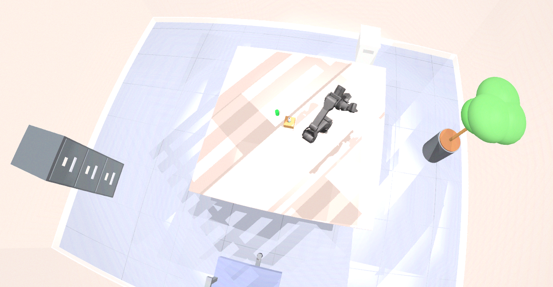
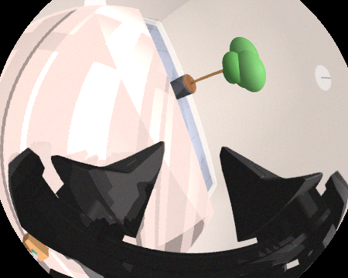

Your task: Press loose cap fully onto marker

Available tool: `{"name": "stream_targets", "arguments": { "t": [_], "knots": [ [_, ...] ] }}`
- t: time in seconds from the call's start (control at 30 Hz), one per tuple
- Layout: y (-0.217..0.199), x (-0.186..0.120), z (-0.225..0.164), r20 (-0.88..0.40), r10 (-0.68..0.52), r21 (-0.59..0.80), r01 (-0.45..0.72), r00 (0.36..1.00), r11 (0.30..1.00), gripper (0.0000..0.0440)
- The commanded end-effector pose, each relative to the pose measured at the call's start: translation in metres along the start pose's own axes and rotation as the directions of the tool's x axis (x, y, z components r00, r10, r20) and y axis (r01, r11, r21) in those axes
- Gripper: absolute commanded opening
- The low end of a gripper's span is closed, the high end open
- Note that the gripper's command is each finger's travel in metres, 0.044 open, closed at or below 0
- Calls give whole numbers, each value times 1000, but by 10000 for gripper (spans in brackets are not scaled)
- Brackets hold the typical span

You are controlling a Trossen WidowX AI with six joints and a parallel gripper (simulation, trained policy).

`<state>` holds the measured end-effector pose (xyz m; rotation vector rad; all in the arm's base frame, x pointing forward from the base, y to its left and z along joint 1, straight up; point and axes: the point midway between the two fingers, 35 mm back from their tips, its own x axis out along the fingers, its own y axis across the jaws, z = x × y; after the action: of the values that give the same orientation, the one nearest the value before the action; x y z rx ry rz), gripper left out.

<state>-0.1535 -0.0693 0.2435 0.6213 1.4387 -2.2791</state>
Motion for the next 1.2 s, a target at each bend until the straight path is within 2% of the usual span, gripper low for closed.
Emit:
{"name": "stream_targets", "arguments": {
  "t": [0.0,0.7,1.17],
  "knots": [
    [2,-1,9,13,23,-10,-22,1000,1000,258],
    [19,-12,64,107,158,-100,-148,982,984,301],
    [39,-21,98,152,248,-164,-223,957,961,312]
  ]
}}
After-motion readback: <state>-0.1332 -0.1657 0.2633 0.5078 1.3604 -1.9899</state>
